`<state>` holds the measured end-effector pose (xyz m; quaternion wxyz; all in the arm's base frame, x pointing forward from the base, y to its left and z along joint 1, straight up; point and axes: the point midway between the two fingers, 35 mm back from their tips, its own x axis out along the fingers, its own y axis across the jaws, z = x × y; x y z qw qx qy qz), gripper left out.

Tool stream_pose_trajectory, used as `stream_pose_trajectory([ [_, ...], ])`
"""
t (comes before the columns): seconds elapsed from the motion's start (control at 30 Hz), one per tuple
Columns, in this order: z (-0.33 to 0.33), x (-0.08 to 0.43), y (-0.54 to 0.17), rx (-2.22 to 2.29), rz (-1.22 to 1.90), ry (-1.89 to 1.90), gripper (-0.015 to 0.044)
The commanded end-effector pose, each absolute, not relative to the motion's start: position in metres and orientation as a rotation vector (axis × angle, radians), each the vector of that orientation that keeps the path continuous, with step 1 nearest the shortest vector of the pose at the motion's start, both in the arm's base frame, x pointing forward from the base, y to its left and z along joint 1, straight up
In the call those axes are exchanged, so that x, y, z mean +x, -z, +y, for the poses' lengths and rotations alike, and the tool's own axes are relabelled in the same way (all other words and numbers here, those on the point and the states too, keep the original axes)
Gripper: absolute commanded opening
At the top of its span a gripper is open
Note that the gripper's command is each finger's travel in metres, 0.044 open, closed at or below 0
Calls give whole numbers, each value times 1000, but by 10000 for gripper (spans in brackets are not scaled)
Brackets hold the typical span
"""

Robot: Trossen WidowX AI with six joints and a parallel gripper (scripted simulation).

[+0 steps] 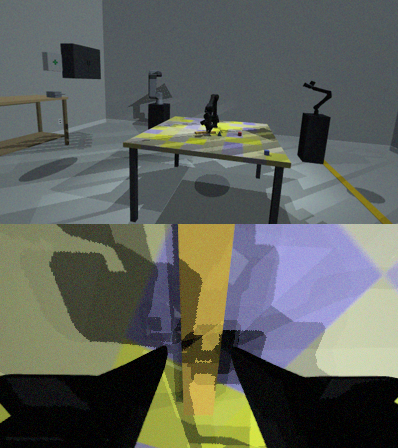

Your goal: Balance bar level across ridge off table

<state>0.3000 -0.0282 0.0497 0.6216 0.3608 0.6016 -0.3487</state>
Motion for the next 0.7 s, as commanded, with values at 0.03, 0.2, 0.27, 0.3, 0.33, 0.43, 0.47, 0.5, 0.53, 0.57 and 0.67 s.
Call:
stream_pose_trajectory([
  [0.03,-28,300,-50,829,1382,801,210],
  [0.2,-28,300,-50,829,1382,801,118],
  [0.27,-28,300,-50,829,1382,801,105],
  [0.3,-28,300,-50,829,1382,801,98],
  [0.33,-28,300,-50,829,1382,801,91],
  [0.43,-28,300,-51,829,1382,801,32],
  [0.47,-28,301,-53,829,1382,801,6],
  [0.5,-28,301,-56,829,1382,801,0],
  [0.53,-28,301,-58,829,1382,802,0],
  [0.57,-28,301,-61,829,1382,802,0],
  [0.67,-29,302,-68,829,1381,802,0],
])
